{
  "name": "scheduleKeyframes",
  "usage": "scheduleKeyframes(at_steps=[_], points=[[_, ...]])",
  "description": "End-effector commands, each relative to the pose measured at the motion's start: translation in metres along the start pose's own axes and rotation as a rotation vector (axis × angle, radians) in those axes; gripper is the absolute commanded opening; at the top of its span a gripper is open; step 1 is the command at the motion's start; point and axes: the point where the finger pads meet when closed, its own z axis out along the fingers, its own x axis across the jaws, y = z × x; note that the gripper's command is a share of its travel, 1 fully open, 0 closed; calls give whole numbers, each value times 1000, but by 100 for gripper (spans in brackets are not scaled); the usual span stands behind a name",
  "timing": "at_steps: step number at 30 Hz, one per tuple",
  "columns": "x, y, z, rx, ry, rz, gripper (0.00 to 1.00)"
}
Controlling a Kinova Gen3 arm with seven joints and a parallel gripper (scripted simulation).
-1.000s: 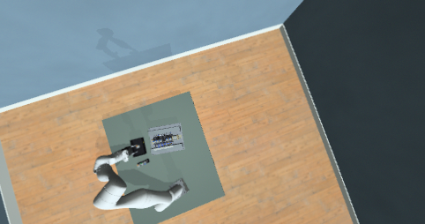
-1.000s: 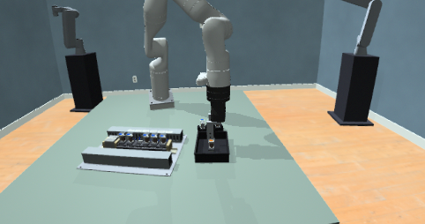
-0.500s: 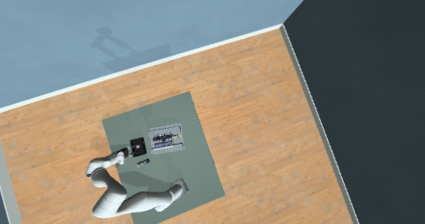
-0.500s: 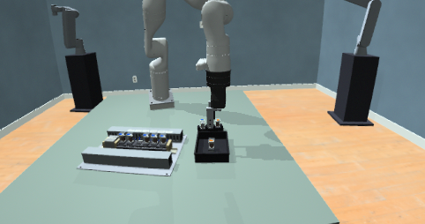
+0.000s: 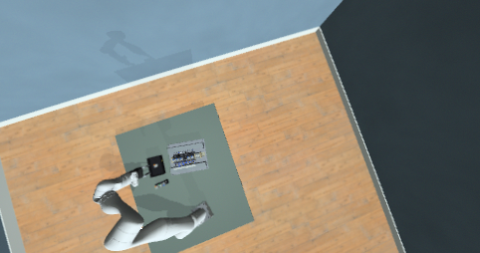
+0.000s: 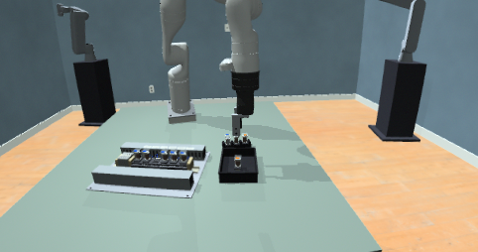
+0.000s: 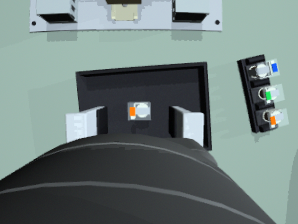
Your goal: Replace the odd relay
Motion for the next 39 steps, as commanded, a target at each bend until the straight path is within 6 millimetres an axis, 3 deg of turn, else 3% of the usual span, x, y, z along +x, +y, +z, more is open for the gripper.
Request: scheduleKeyframes(at_steps=[1,39], points=[[0,0,1,-1,-1,0,100],[-1,0,13,-3,-6,2,100]])
